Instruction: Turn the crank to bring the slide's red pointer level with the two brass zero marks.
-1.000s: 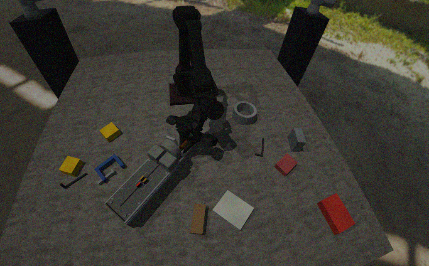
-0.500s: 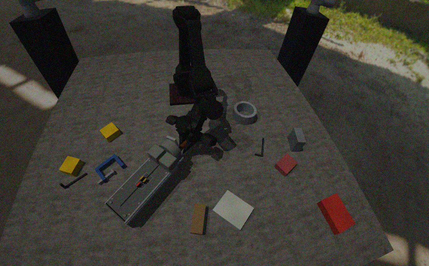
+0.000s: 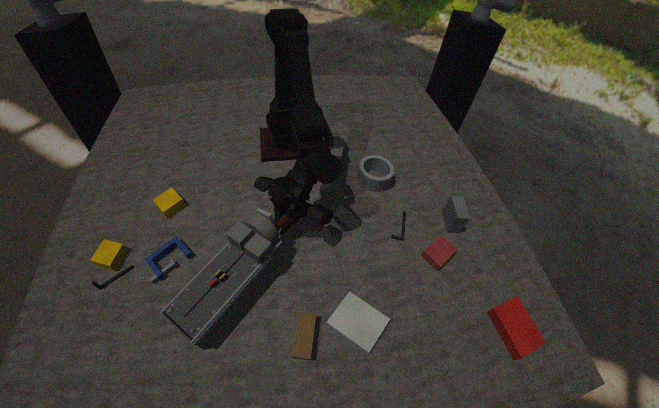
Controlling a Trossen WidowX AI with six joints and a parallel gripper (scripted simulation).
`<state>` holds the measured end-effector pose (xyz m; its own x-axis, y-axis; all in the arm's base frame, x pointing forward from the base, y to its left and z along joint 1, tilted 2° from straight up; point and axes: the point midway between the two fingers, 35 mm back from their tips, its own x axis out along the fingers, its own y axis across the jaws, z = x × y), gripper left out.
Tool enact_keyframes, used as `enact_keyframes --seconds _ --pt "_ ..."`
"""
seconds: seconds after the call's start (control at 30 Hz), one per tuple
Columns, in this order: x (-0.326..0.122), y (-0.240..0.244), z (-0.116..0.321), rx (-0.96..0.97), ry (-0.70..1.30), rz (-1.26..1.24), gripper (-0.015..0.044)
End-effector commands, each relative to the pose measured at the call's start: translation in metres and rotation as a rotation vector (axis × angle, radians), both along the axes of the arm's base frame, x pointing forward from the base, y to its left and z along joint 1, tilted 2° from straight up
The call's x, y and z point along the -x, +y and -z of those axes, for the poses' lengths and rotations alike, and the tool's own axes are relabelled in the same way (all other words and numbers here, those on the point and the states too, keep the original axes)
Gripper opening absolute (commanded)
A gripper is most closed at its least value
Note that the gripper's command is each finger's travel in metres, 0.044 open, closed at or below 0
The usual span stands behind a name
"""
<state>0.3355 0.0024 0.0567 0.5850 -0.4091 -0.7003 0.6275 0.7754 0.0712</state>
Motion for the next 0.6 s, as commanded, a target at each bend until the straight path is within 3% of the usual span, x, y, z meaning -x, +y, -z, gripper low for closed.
enact_keyframes --seconds 0.0,0.57 --pt "0.0057 -0.0068 0.0028 0.015 0.013 0.014 0.0000" --pt "0.0093 -0.0112 0.0018 0.015 0.014 0.014 0.0000"
